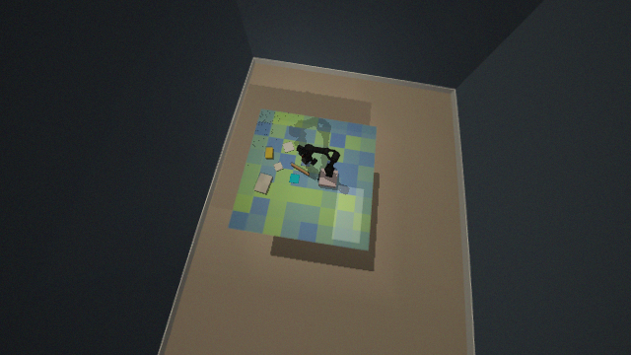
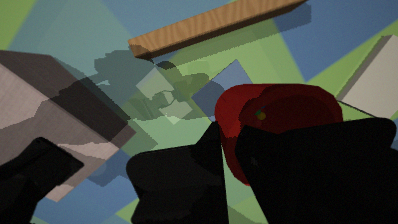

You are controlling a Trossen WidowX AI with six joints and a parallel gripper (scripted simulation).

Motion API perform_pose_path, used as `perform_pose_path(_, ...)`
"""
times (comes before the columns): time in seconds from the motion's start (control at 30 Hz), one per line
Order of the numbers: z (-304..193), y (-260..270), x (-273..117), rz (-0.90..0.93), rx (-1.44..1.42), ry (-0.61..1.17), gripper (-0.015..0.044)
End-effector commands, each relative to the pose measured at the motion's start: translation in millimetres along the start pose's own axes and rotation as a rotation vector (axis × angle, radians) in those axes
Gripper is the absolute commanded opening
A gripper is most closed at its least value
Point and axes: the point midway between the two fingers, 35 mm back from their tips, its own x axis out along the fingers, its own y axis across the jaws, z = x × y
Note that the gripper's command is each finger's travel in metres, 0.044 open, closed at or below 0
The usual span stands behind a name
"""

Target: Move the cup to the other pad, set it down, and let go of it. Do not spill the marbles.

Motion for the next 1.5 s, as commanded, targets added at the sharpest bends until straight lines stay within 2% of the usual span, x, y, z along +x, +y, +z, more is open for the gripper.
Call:
perform_pose_path(0.0,0,0,0,0.000,0.000,0.000,0.0000)
perform_pose_path(1.47,73,8,-2,-0.001,0.002,-0.004,0.0000)
